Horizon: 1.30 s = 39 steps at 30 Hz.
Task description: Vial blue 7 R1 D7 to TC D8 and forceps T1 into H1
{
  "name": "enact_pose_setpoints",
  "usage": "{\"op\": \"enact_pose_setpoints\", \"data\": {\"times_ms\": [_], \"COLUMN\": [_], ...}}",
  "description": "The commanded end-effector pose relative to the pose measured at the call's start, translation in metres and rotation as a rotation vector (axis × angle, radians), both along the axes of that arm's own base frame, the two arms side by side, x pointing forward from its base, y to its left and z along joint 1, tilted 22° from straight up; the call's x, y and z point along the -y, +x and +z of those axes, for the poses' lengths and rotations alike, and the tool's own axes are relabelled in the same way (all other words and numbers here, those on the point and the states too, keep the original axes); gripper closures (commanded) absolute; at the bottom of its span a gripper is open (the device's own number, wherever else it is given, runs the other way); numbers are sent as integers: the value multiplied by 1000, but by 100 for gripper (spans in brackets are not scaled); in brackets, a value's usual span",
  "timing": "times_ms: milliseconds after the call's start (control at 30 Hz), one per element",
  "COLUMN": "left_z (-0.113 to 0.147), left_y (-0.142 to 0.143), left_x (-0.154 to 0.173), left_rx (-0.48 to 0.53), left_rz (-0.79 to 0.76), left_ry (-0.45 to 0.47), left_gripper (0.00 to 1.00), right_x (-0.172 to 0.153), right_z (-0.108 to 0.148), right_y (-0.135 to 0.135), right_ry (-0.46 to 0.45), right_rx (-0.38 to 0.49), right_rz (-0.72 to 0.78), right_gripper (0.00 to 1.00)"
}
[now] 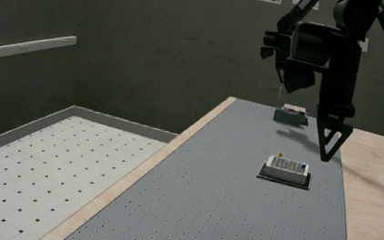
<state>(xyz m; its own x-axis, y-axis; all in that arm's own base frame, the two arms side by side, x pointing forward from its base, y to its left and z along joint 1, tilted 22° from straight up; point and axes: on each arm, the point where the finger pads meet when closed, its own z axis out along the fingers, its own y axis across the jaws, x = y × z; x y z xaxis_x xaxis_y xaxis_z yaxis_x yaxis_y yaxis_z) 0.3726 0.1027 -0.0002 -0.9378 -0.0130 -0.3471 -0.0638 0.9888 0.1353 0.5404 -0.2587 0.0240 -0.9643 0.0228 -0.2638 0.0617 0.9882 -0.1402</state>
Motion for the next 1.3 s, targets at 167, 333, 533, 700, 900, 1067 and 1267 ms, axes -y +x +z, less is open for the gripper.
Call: {"op": "enact_pose_setpoints", "data": {"times_ms": [167, 333, 533, 700, 900, 1067, 1267], "left_z": [5, 5, 5, 5, 5, 5, 5], "left_y": [7, 7, 7, 7, 7, 7, 7], "left_x": [-1, -1, -1, -1, -1, -1, -1], "left_rx": [14, 14, 14, 14, 14, 14, 14], "left_rz": [-9, -9, -9, -9, -9, -9, -9], "left_ry": [7, 7, 7, 7, 7, 7, 7], "left_gripper": [0, 0, 0, 0, 0, 0, 0], "right_x": [-6, -6, -6, -6, -6, 8, 8], "right_z": [-15, -15, -15, -15, -15, -9, -4], "right_y": [5, 5, 6, 6, 6, 0, 11], "right_ry": [4, 4, 4, 4, 4, -8, -11], "right_rx": [-10, -9, -9, -9, -8, 87, 70], "right_rz": [3, 3, 3, 3, 3, 13, 13], "right_gripper": [93, 93, 93, 93, 93, 93, 93]}}
